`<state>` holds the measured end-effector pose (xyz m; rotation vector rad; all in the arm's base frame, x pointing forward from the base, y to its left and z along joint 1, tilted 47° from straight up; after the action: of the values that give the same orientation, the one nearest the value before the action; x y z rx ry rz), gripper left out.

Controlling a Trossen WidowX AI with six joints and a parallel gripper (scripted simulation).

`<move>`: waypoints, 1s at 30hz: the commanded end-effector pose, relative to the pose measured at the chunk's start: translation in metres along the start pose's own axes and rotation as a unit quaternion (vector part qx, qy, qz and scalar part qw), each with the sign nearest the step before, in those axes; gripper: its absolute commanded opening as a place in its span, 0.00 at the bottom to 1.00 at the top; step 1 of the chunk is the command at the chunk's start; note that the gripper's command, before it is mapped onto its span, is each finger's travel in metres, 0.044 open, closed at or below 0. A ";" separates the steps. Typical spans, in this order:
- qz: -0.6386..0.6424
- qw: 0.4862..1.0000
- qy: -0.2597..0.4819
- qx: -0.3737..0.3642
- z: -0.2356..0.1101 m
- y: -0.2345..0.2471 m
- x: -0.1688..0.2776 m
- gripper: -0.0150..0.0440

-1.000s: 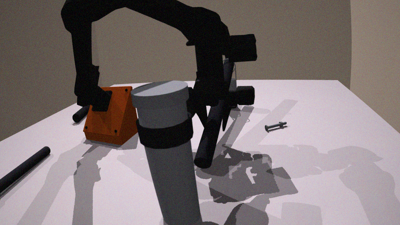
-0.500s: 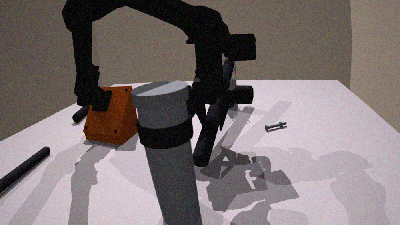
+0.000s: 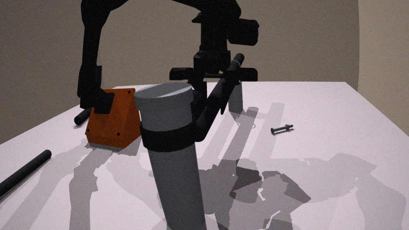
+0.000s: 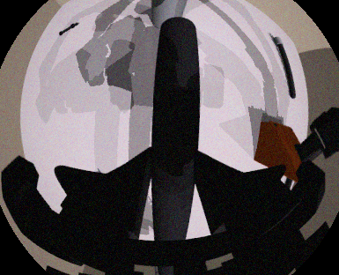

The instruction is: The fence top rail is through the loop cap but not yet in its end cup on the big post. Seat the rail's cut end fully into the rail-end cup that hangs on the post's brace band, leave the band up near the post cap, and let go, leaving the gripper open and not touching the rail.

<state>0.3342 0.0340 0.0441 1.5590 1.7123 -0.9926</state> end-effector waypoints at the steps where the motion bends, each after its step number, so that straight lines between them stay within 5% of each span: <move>1: 0.004 1.000 -0.029 -0.010 -0.020 0.001 -0.003 0.25; 8: 0.009 0.997 -0.070 -0.019 -0.042 0.000 -0.008 0.25; 30: 0.004 0.998 -0.063 -0.013 -0.039 0.000 -0.006 0.25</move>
<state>0.3344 0.0624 0.0676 1.4540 1.6264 -1.0440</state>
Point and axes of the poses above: the point midway between the two fingers, 35 mm back from their tips, its own z axis out along the fingers, its own y axis across the jaws, x = y × z, the point moved 4 cm from there along -z, back along the fingers, and after that the axes turned 7 degrees about -z, right-handed, at the moved point
